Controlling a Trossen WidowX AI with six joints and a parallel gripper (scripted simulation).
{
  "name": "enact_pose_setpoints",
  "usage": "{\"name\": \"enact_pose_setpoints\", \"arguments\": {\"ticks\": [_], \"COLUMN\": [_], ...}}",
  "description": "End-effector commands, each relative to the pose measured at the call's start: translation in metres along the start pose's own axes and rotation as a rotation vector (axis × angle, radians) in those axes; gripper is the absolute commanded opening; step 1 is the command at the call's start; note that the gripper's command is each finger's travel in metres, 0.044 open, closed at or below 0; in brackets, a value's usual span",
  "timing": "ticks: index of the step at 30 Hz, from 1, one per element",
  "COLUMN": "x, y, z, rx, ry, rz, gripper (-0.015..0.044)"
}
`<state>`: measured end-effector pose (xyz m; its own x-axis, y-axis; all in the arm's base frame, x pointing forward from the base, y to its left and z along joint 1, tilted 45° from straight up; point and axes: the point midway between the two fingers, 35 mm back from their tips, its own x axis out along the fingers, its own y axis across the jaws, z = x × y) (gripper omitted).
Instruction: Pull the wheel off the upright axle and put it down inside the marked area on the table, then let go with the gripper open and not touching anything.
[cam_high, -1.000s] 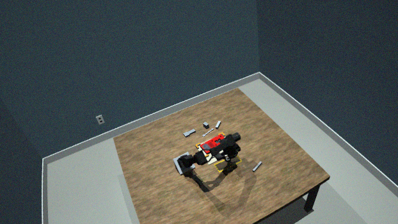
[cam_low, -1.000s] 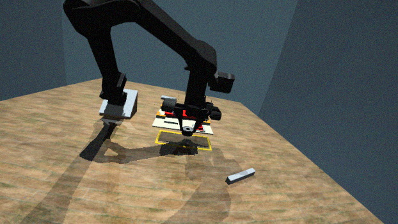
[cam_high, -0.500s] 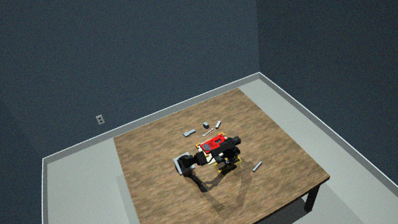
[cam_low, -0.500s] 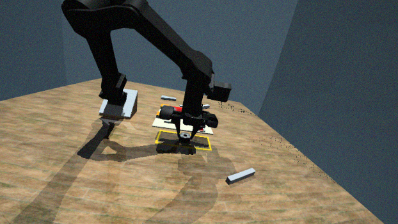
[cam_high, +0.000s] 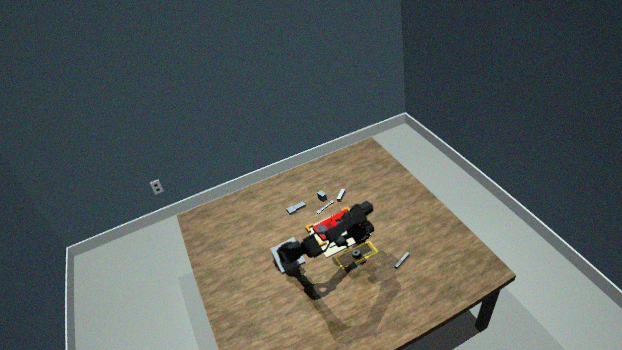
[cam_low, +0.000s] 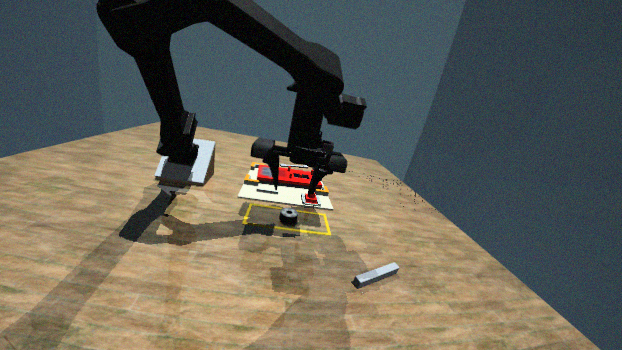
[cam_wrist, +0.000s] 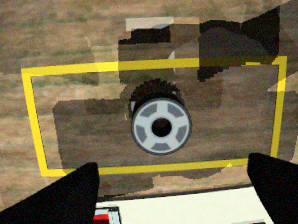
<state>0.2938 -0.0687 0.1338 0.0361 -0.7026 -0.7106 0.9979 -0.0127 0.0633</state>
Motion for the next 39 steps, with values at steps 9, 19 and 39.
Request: {"name": "enact_pose_setpoints", "arguments": {"ticks": [9, 19, 39], "x": [-0.048, -0.048, -0.048], "y": [-0.080, -0.080, -0.080], "z": [-0.036, -0.036, -0.036], "rx": [-0.012, -0.012, -0.012], "ry": [0.002, 0.002, 0.002], "rz": [-0.009, -0.009, -0.009], "gripper": [0.0440, 0.0440, 0.0440]}}
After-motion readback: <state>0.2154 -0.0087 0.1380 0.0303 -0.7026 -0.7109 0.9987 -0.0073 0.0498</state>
